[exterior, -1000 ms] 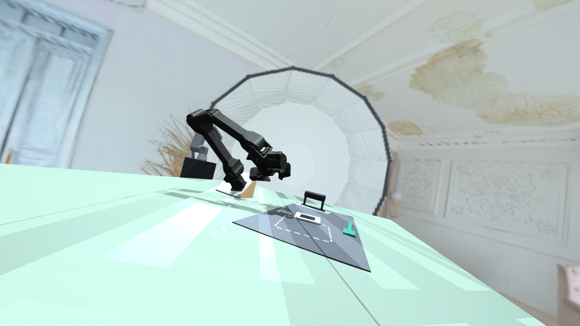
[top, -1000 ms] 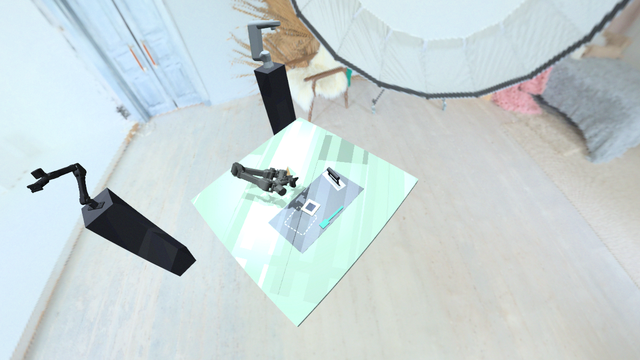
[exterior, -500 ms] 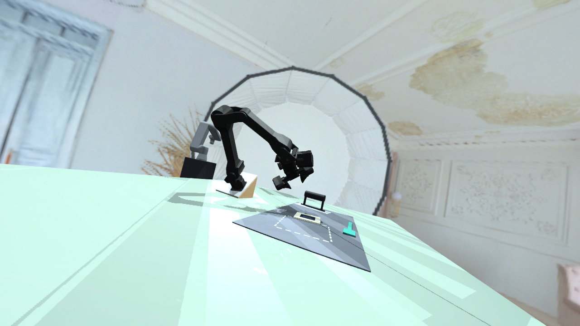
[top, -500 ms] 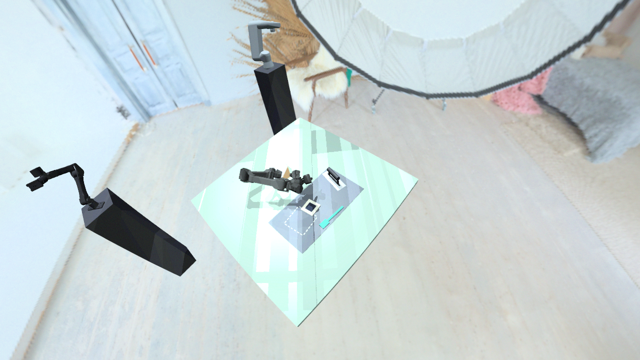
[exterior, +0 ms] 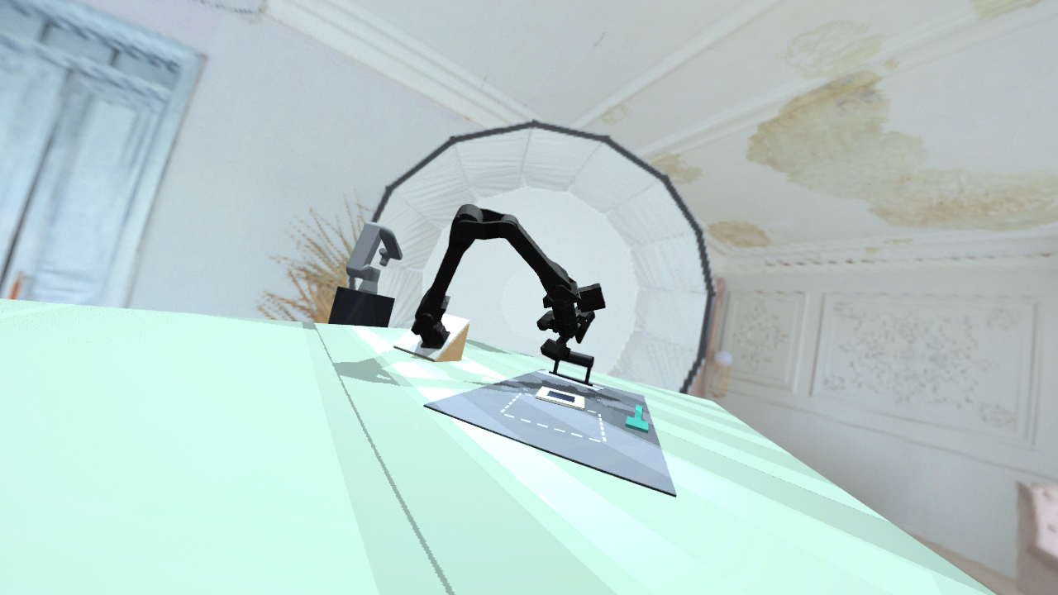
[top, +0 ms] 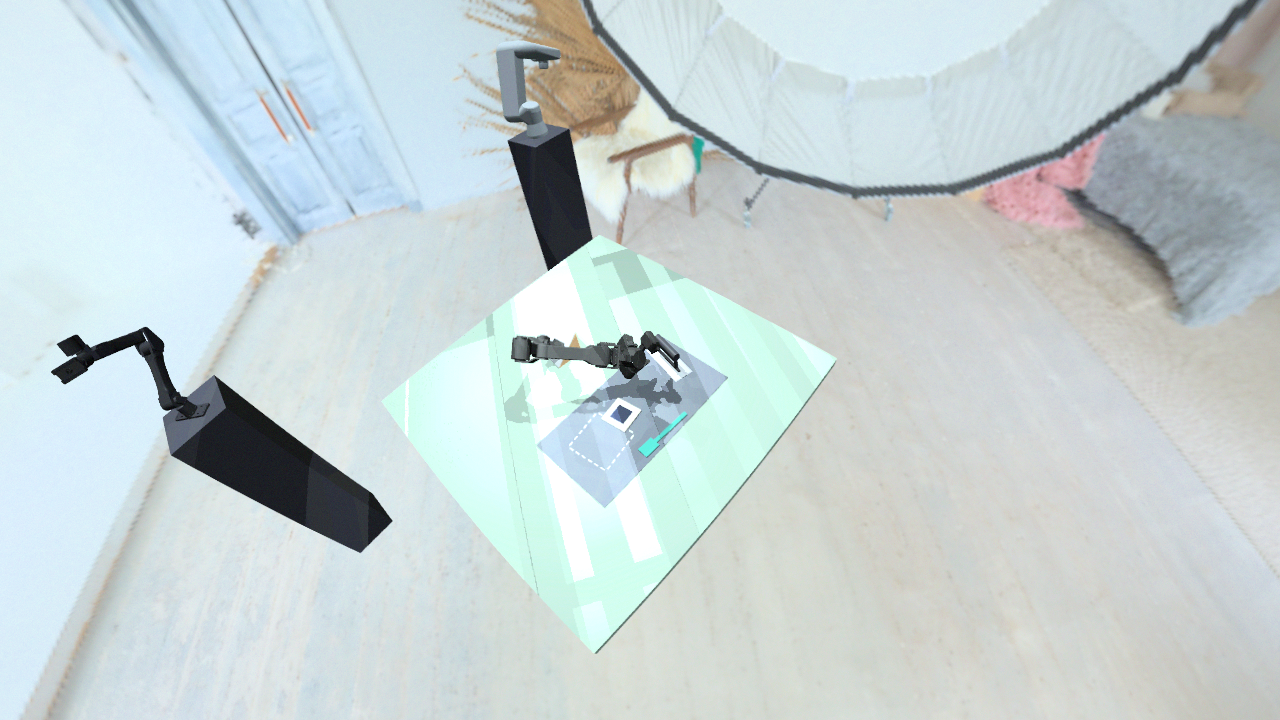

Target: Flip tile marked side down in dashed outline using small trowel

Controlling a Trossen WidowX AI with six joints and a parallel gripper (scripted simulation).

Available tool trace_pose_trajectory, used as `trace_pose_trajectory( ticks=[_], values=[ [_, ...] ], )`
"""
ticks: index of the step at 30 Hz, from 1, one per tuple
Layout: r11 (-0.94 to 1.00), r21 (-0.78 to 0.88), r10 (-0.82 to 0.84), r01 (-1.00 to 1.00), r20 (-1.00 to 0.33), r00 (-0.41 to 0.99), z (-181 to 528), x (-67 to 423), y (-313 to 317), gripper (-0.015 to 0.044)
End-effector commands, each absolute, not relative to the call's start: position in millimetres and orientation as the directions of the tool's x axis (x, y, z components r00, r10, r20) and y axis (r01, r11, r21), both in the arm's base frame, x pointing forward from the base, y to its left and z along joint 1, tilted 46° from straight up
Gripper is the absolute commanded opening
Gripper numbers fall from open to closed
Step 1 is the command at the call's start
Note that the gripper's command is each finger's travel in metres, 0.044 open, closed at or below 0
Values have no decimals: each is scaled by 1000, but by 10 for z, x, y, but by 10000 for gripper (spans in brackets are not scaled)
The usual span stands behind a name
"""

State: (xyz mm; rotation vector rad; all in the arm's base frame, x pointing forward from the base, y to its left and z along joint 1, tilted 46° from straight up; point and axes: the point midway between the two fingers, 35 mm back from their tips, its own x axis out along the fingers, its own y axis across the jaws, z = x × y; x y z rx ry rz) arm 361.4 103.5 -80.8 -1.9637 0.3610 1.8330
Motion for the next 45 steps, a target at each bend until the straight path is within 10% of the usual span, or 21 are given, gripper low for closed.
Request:
trace_pose_trajectory(
  ticks=[1,45],
  values=[
    [-931,-105,66,-349,-990,122,-1076,3759,1216,300],
    [-947,-94,55,-306,-990,132,-1713,3829,1304,300]
  ],
)
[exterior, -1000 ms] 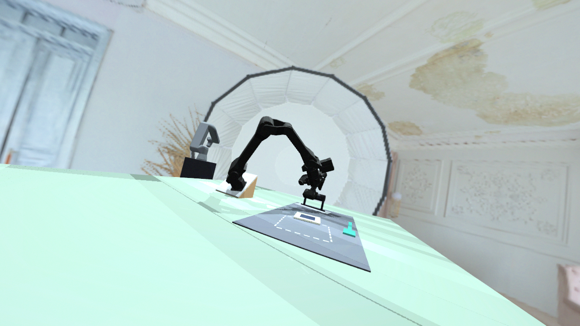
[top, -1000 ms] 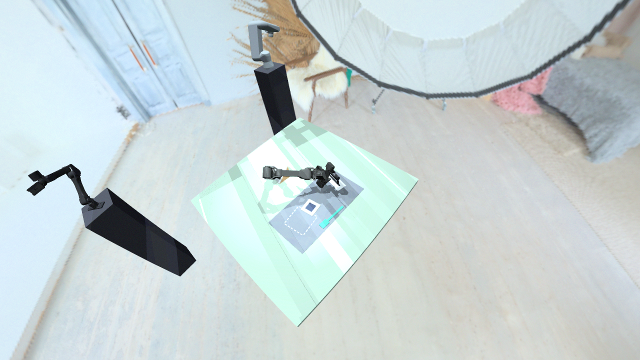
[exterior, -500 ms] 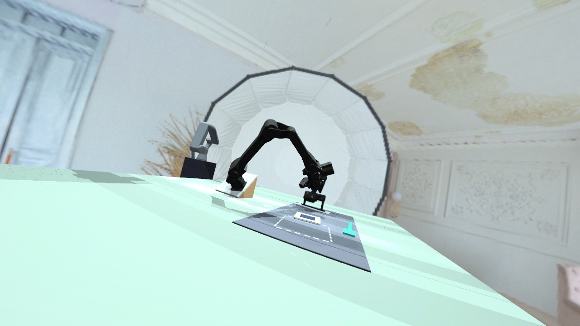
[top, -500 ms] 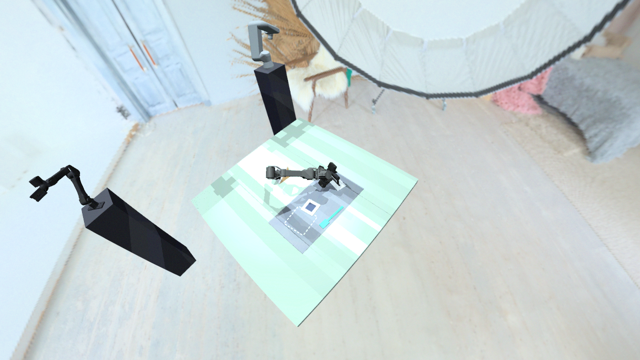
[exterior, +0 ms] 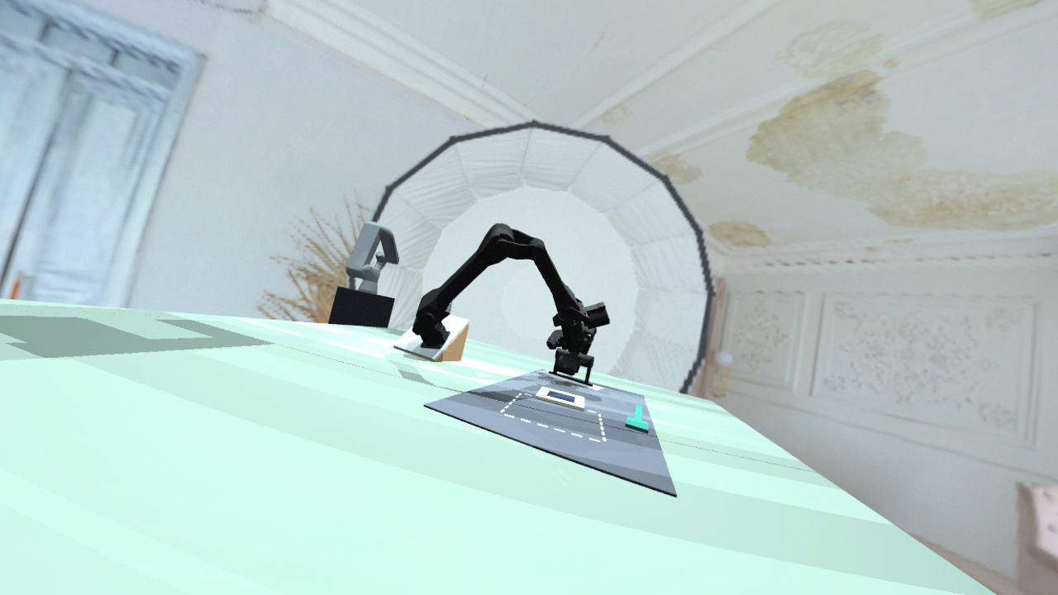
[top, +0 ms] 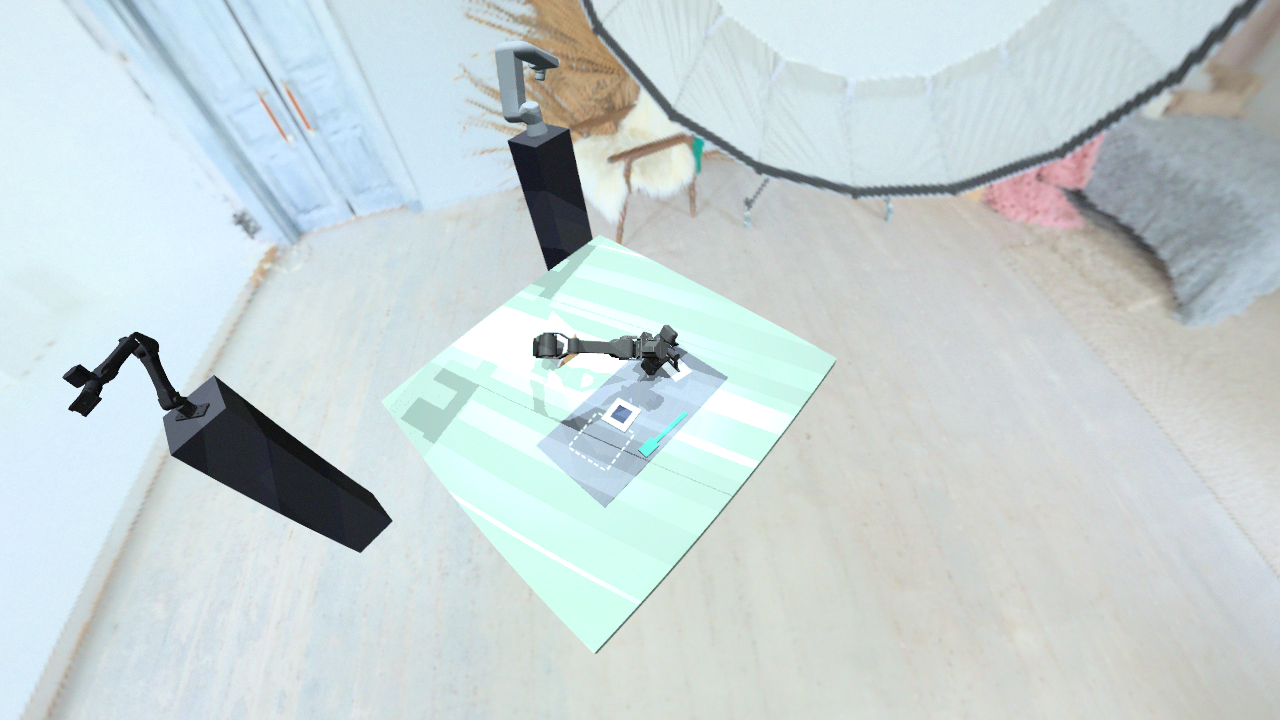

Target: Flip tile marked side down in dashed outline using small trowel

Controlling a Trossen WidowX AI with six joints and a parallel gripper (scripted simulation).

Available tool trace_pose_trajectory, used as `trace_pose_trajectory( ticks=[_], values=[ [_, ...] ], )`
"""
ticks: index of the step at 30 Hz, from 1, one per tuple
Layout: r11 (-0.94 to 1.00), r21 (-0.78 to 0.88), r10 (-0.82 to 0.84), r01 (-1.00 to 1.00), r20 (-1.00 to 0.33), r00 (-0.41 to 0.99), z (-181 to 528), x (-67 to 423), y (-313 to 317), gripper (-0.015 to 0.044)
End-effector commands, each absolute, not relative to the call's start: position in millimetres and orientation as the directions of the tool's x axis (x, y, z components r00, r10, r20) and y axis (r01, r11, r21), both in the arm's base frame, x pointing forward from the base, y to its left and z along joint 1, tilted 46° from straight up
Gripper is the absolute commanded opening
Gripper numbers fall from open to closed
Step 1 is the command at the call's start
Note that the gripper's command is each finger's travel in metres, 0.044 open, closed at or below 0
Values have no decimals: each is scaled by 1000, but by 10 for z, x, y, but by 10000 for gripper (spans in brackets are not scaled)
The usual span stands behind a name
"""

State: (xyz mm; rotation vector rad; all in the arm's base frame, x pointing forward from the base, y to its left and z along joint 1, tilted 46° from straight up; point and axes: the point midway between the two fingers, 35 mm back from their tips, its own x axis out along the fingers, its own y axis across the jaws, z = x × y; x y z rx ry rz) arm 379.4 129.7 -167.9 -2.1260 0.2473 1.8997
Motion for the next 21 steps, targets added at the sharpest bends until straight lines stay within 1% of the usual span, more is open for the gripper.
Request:
trace_pose_trajectory(
  ticks=[1,4,10,21],
  values=[
    [-947,-94,56,-306,-990,132,-1730,3829,1304,300],
    [-947,-94,56,-306,-990,132,-1754,3829,1305,300],
    [-947,-94,56,-306,-990,132,-1754,3829,1305,142],
    [-947,-94,56,-306,-990,132,-1754,3829,1305,69]
  ],
)
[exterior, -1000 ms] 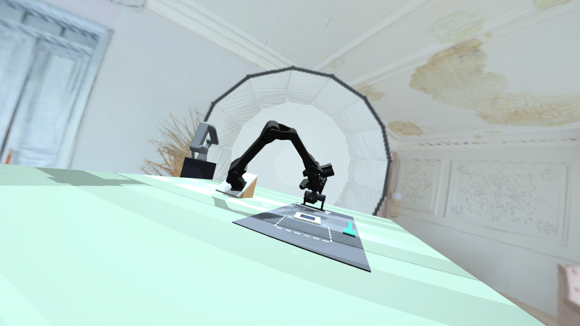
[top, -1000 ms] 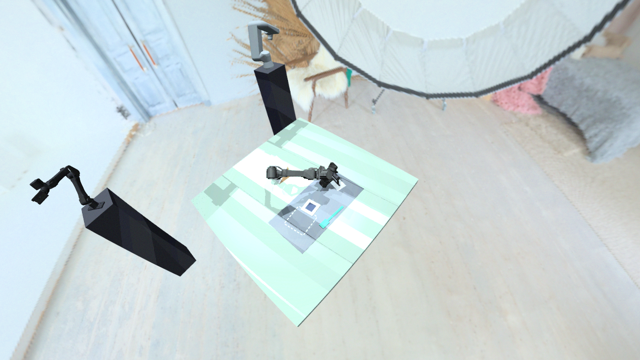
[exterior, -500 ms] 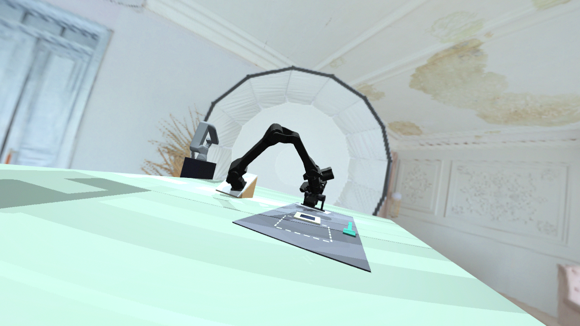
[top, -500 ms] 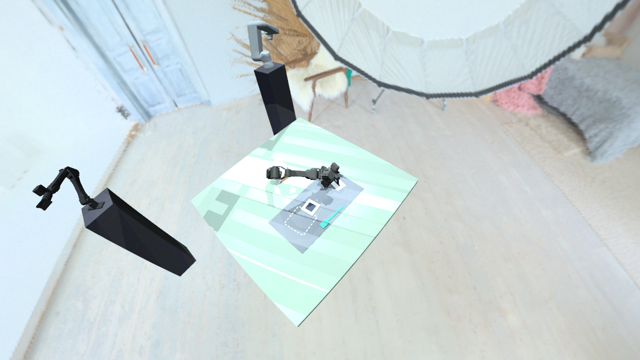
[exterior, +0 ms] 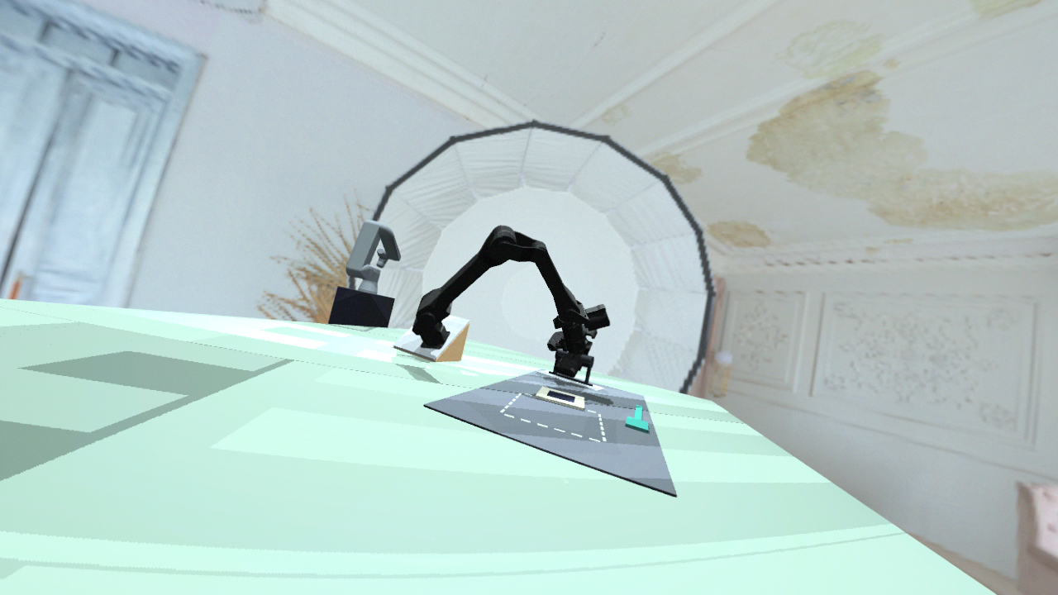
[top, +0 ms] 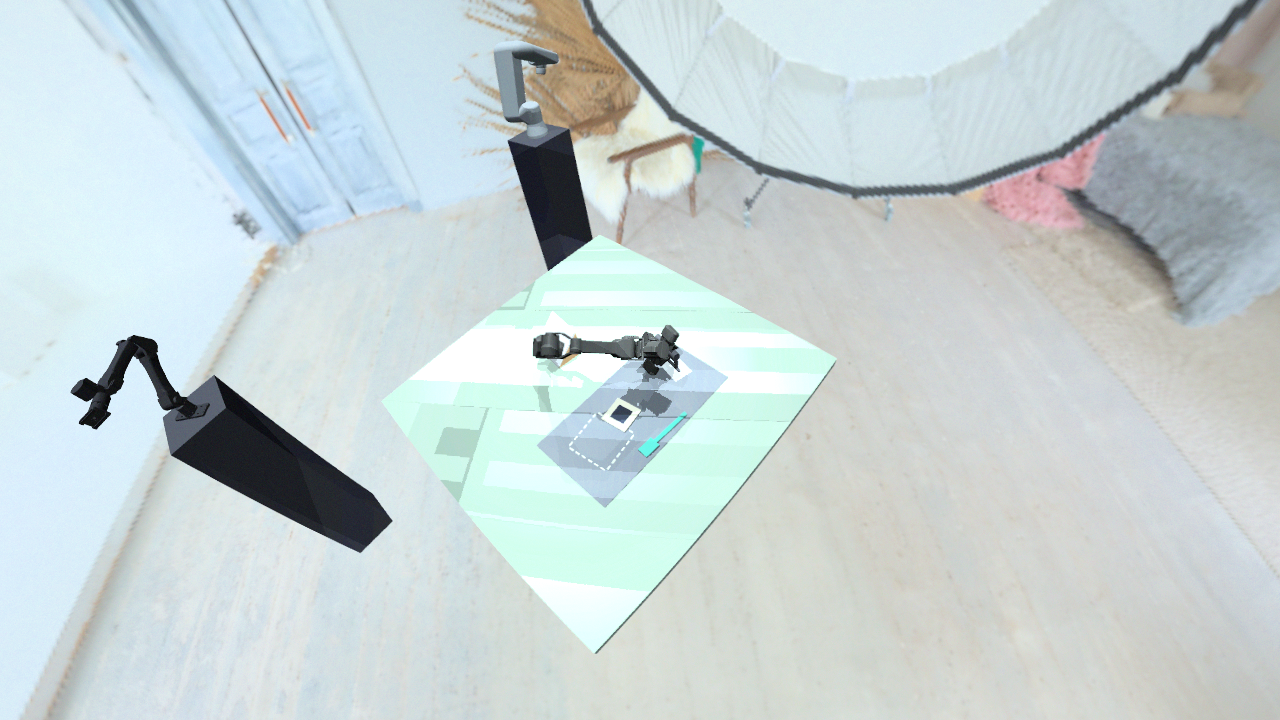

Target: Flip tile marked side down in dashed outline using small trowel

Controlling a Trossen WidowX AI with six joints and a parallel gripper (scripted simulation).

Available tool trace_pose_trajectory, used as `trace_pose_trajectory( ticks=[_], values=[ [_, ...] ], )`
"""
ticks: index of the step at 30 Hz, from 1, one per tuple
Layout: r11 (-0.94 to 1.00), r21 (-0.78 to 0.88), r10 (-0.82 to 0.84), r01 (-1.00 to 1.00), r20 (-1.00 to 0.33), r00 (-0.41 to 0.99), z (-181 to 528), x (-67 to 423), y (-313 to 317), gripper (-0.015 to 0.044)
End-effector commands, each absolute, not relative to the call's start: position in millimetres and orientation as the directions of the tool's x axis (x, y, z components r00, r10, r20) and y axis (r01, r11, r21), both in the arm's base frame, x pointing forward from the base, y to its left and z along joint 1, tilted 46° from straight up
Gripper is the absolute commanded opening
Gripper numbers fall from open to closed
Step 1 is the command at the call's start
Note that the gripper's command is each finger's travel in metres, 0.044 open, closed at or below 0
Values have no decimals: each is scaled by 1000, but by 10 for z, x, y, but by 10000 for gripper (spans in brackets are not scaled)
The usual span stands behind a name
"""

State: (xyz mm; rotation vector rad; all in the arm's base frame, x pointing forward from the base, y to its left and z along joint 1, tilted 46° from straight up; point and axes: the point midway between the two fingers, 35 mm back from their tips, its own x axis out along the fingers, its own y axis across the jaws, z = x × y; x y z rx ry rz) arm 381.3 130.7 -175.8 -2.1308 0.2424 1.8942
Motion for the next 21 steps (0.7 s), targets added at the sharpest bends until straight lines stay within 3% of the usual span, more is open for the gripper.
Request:
trace_pose_trajectory(
  ticks=[1,10,21],
  values=[
    [-947,-94,56,-306,-990,132,-1754,3829,1305,62],
    [-947,-94,56,-306,-990,132,-1754,3829,1305,3],
    [-947,-99,62,-307,-990,126,-1330,3904,1730,0]
  ],
)
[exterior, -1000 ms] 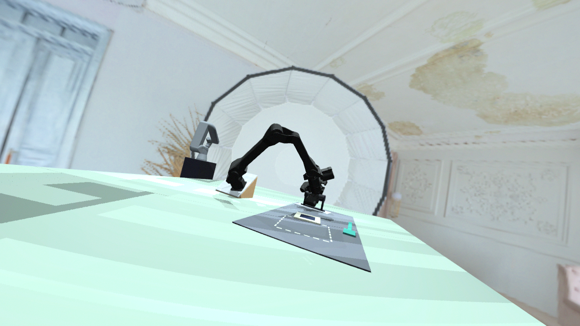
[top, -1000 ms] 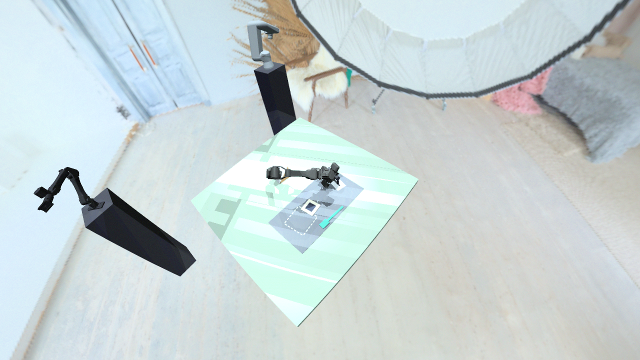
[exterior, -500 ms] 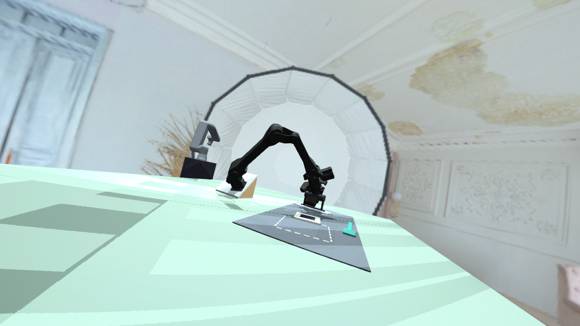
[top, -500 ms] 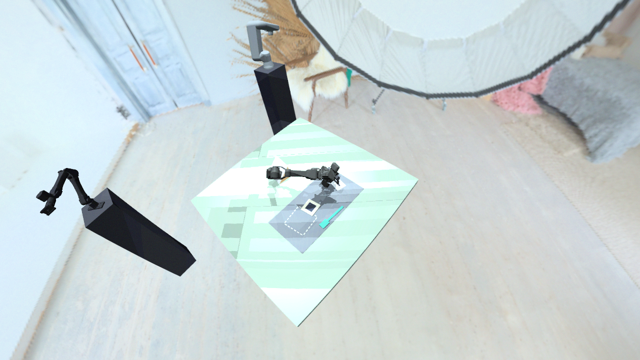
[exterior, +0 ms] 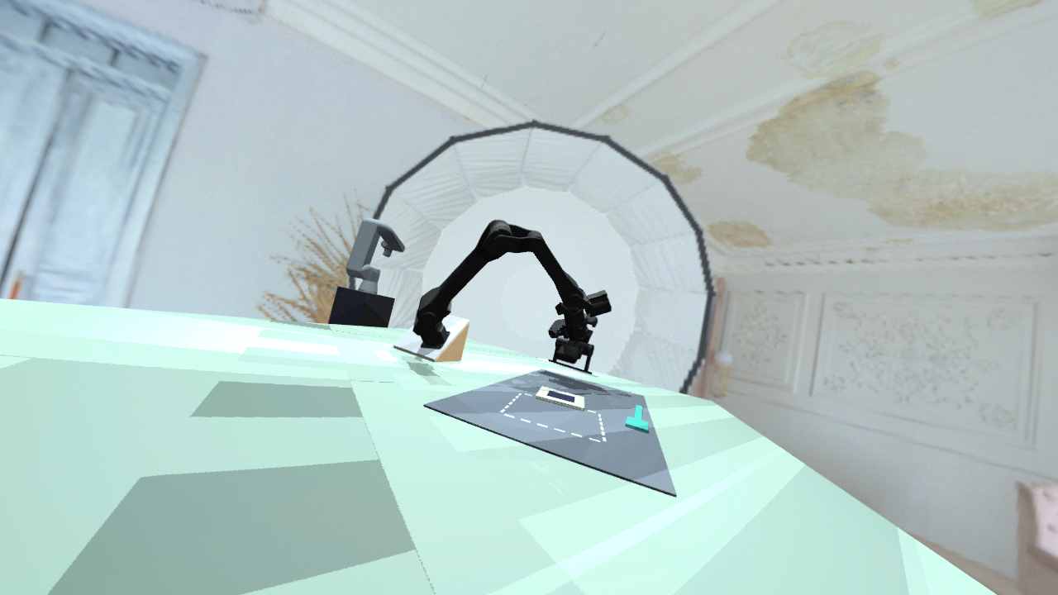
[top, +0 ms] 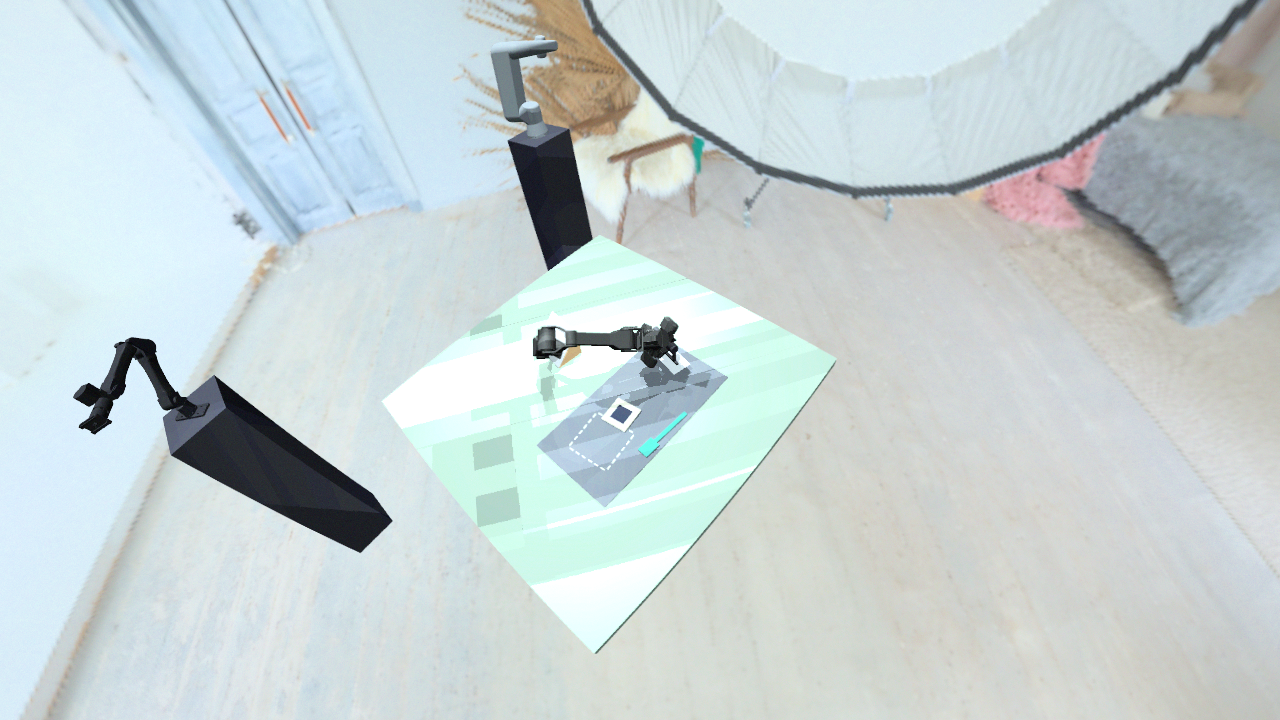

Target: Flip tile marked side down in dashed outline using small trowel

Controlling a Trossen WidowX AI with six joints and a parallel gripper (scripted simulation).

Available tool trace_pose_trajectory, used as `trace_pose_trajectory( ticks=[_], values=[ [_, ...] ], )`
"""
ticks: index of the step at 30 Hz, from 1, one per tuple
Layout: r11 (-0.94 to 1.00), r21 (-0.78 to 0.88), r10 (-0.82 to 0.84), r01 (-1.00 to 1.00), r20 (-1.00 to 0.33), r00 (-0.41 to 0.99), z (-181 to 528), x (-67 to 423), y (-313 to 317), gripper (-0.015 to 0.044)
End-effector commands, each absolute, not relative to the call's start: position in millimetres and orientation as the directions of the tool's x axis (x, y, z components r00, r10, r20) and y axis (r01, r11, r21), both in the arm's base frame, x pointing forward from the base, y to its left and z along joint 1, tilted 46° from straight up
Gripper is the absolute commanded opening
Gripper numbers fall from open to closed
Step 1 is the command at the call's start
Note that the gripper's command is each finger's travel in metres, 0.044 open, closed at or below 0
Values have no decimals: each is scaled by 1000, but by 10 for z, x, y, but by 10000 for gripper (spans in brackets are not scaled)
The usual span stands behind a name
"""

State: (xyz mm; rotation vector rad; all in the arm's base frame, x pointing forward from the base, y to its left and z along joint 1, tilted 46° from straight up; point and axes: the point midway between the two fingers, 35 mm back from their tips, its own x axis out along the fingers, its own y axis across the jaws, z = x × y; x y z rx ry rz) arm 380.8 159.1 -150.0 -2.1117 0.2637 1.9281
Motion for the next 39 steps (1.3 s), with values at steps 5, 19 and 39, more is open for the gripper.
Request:
trace_pose_trajectory(
  ticks=[5,19,39],
  values=[
    [-946,-98,60,-309,-990,129,-1328,3905,1726,0],
    [-843,-104,-94,-528,-937,336,-1155,3964,1419,0],
    [-587,-320,-318,-744,-754,575,-737,3899,940,0]
  ],
)
